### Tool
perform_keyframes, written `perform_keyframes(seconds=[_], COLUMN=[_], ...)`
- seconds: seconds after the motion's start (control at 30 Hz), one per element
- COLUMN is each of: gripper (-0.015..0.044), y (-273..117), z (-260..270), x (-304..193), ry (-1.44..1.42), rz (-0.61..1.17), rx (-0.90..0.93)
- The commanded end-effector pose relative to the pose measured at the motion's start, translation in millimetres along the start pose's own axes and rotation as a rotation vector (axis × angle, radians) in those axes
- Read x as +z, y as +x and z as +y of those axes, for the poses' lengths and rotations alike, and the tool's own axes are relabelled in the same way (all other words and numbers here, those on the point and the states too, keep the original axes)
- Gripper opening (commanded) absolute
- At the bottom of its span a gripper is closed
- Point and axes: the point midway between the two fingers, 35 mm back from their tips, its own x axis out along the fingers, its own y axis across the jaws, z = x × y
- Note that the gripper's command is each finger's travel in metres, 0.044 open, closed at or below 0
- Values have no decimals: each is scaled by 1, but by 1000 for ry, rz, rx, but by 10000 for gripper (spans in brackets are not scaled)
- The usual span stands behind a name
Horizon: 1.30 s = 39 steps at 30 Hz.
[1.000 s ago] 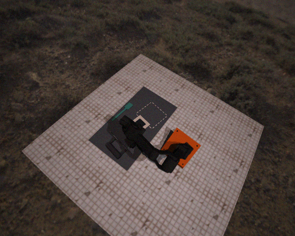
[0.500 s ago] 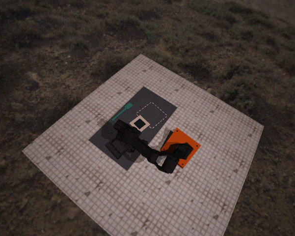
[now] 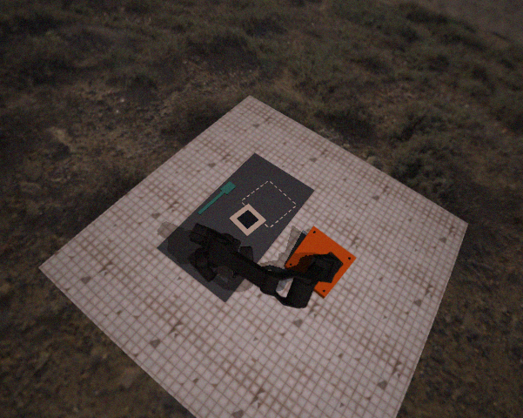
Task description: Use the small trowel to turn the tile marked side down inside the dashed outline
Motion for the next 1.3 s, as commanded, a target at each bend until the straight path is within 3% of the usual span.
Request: perform_keyframes(seconds=[0.0, 0.57, 1.27], gripper=[100, 100, 100], y=[0, 1, 13], z=[-7, -38, -21], x=[6, 45, 30], ry=[-121, -676, -680], rz=[6, 1, 2], rx=[0, -13, -11])
